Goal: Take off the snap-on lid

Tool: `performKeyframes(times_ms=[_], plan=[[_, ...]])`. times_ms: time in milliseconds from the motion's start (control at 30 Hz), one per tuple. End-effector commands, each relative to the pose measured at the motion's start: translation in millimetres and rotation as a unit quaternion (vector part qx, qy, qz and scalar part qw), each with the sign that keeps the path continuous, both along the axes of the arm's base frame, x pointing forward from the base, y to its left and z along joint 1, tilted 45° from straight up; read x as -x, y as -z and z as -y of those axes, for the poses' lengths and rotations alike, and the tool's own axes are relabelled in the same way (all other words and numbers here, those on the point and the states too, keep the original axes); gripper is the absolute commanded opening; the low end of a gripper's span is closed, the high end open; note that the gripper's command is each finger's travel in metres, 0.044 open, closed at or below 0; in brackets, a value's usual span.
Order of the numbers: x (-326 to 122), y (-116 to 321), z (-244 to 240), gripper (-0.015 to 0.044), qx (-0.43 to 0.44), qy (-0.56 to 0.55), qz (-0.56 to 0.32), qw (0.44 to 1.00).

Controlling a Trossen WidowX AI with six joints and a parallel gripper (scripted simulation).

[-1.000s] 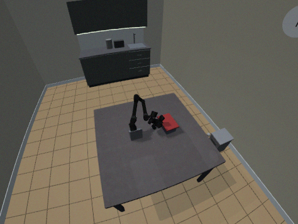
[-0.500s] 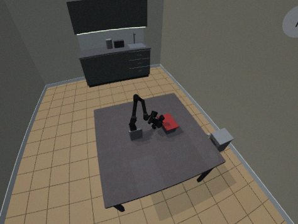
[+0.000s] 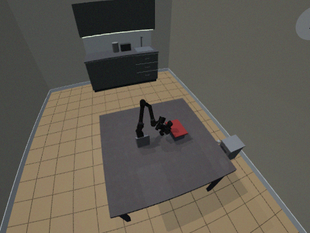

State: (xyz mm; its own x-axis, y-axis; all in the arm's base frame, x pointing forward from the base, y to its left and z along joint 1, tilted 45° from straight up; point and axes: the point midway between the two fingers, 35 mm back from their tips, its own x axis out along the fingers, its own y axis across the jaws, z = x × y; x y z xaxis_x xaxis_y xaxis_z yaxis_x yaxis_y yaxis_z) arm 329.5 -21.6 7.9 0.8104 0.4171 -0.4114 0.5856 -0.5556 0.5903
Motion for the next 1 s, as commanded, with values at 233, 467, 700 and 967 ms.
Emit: performKeyframes(times_ms=[233,467,700,967], plan=[[0.2,-3.4,3.6,0.0000,0.003,0.000,0.004,1.000],[0.2,-4.2,4.8,0.0000,0.003,0.000,0.004,1.000],[-0.2,-3.3,4.0,0.0000,0.001,0.001,0.002,1.000],[-0.8,-3.4,4.0,0.0000,0.001,0.001,0.002,1.000]])
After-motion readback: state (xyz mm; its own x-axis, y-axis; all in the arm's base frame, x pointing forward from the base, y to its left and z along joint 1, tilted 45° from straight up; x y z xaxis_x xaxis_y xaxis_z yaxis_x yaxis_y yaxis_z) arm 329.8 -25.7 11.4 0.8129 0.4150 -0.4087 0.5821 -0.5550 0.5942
